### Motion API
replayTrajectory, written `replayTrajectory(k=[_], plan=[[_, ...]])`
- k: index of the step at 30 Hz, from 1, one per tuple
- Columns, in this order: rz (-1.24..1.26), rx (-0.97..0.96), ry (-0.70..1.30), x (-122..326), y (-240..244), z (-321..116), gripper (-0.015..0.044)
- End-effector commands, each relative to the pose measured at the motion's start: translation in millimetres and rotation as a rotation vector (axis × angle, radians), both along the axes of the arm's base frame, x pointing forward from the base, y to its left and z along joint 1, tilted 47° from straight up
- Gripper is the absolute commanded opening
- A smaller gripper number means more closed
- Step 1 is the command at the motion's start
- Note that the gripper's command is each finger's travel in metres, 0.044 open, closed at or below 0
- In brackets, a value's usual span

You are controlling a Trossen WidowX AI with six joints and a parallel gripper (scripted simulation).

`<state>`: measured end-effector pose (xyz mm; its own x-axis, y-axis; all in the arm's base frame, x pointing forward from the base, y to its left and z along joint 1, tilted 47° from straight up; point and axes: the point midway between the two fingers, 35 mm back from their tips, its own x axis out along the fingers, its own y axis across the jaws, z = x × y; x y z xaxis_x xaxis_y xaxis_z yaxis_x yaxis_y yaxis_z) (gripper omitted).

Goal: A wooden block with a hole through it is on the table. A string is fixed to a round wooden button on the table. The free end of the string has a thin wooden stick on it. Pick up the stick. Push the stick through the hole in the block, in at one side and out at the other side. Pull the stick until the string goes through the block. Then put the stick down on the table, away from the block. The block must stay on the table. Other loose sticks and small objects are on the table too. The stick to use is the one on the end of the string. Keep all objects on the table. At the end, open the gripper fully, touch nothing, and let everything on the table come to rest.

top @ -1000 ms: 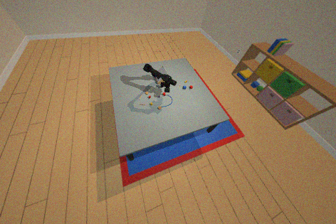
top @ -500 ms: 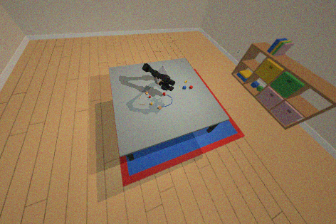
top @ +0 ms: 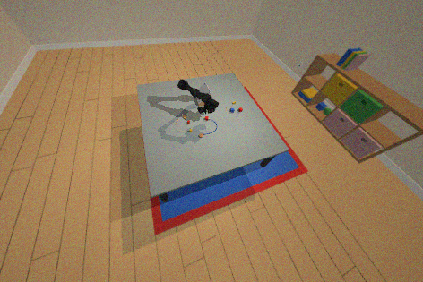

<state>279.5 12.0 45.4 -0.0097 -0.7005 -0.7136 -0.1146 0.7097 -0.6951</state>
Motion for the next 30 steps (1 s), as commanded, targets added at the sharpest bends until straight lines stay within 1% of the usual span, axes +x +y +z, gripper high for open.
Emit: replayTrajectory(k=[1,2,4,19,30], plan=[[0.577,-0.01,0.621,-15.7,-16.5,7.9,0.0121],[0.622,-0.008,0.668,-16.3,-17.1,8.5,0.0121],[0.655,-0.007,0.702,-16.8,-17.5,8.9,0.0121],[0.655,-0.007,0.702,-16.7,-18.1,8.3,0.0121],[0.657,-0.005,0.701,-15.4,-29.3,-3.6,0.0121]])
